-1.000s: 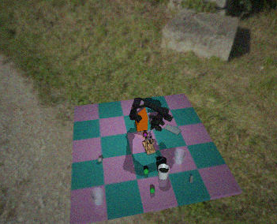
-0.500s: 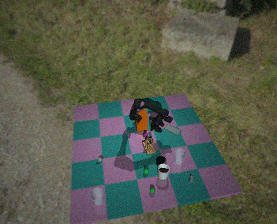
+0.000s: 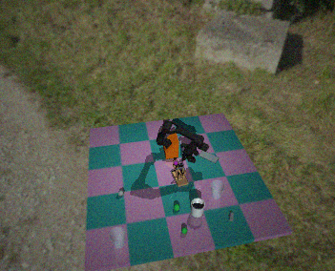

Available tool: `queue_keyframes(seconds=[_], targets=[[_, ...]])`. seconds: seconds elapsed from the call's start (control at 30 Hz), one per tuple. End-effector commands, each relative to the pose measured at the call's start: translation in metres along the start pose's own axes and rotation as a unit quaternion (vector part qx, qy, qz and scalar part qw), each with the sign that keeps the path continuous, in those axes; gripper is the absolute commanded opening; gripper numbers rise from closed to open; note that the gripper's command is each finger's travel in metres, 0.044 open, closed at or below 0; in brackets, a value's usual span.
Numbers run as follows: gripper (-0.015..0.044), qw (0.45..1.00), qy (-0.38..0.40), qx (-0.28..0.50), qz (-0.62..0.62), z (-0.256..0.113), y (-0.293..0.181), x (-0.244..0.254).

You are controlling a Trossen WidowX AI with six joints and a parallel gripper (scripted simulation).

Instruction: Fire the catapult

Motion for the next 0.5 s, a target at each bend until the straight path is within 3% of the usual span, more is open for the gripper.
queue_keyframes(seconds=[0.0, 0.47], targets=[[0.0, 1.0, 0.0, 0.004, -0.006, 0.008, 0.004, 0.002], [0.0, 1.0, 0.0, 0.005, -0.006, 0.029, 0.015, 0.004]])
Point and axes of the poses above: the point midway between the two fingers, 35 mm back from their tips, its own z axis out along the fingers, its own x axis across the jaws, y = z × x, the point moved 4 cm from there along -z, back along the fingers, and after that the axes turned 9 degrees about z, right-handed, at the moved point
